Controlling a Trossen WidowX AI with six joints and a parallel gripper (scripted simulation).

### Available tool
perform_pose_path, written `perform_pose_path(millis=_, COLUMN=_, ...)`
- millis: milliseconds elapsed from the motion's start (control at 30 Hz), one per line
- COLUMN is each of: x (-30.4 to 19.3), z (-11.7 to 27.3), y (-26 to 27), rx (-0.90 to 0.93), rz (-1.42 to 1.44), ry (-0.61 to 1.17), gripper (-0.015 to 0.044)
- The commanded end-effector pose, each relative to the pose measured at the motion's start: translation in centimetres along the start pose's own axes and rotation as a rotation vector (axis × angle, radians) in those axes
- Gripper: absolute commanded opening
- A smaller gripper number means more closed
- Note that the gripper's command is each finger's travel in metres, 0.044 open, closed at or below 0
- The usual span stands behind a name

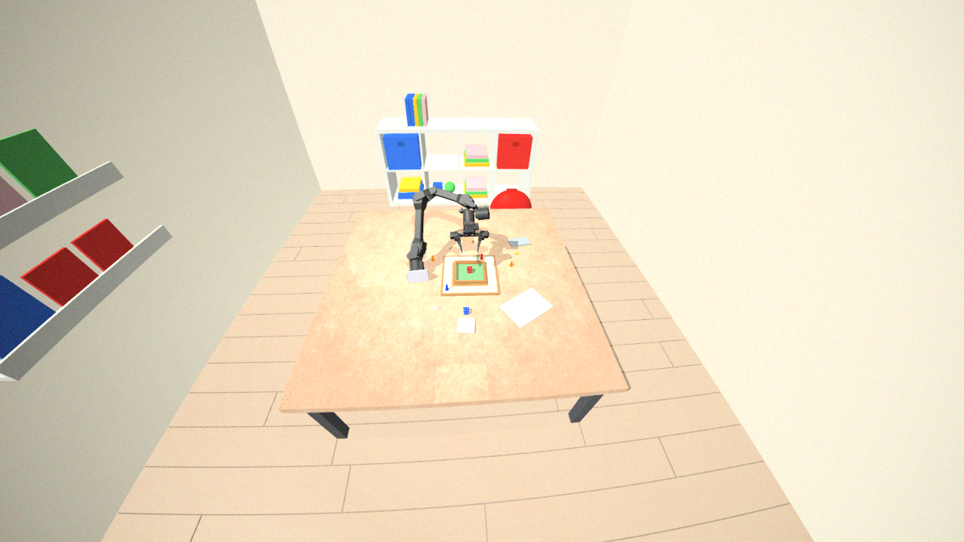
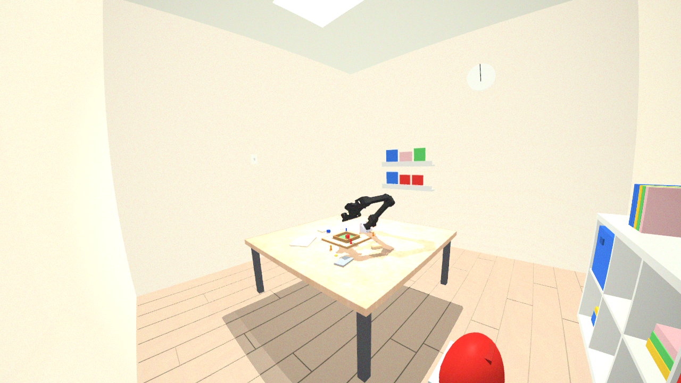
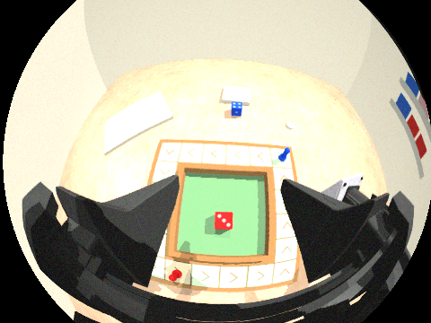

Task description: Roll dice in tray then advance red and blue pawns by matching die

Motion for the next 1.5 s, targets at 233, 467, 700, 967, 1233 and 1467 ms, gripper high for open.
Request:
perform_pose_path(millis=233, x=0.0, z=-4.3, y=-0.2, rx=-0.114, rz=0.028, ry=0.690, gripper=0.0440)
perform_pose_path(millis=467, x=0.4, z=-5.4, y=-0.5, rx=-0.125, rz=0.010, ry=0.760, gripper=0.0414)
perform_pose_path(millis=700, x=5.3, z=-10.7, y=1.0, rx=0.078, rz=0.475, ry=0.786, gripper=0.0275)
perform_pose_path(millis=967, x=10.9, z=-18.8, y=0.5, rx=0.359, rz=1.065, ry=0.770, gripper=0.0275)
perform_pose_path(millis=1233, x=13.9, z=-24.8, y=-1.2, rx=0.558, rz=1.440, ry=0.722, gripper=0.0275)
perform_pose_path(millis=1467, x=14.2, z=-25.3, y=-1.3, rx=0.570, rz=1.462, ry=0.718, gripper=0.0275)
Point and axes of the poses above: the point midway between the two fingers, 35 mm back from their tips, its own z axis back along the fingers, its own y axis across the jaws, x = y × z, the point moved 2 cm from there along z, back along the fingers, and after that the axes turned 6 degrees about -z, right-handed, at the moved point
